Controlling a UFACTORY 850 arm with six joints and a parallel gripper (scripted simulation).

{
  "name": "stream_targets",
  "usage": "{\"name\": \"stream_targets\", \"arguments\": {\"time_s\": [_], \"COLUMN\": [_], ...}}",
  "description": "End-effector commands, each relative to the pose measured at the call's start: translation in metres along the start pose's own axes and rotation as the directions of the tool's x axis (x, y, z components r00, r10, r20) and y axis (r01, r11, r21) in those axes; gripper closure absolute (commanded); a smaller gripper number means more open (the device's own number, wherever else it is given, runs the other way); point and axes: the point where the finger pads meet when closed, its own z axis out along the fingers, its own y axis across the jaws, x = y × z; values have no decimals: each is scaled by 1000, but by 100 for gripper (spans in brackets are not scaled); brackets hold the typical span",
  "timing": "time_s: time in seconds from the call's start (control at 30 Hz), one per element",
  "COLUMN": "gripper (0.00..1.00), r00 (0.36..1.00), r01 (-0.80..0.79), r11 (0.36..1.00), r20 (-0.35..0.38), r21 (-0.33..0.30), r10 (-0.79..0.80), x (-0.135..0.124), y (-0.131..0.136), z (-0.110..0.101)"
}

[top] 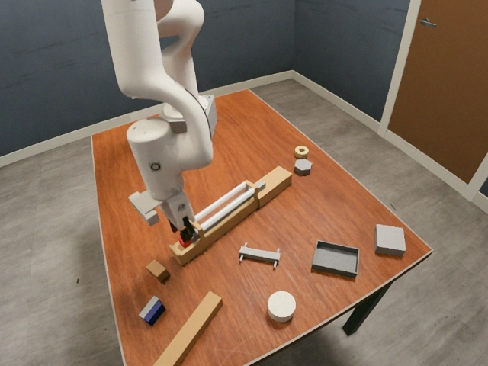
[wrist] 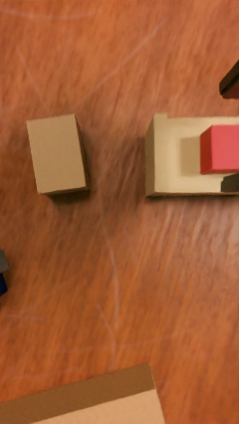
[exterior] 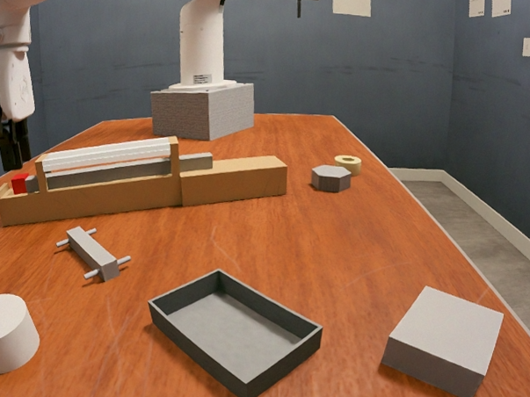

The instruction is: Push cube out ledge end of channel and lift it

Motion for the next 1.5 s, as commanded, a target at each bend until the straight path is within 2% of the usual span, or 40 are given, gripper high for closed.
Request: {"name": "stream_targets", "arguments": {"time_s": [0.0, 0.17, 0.63, 1.1, 1.13, 1.47], "gripper": [56, 56, 56, 56, 100, 100], "r00": [1000, 1000, 1000, 1000, 1000, 1000], "r01": [0, 0, 0, 0, 0, 0], "r11": [1000, 1000, 1000, 1000, 1000, 1000], "r20": [-1, -1, -1, -1, -1, -1], "r21": [2, 2, 2, 2, 2, 2], "r10": [0, 0, 0, 0, 0, 0], "x": [1, 1, 1, 1, 1, 1], "y": [-2, -2, -2, -2, -2, -2], "z": [10, 12, 34, 35, 35, 35]}}
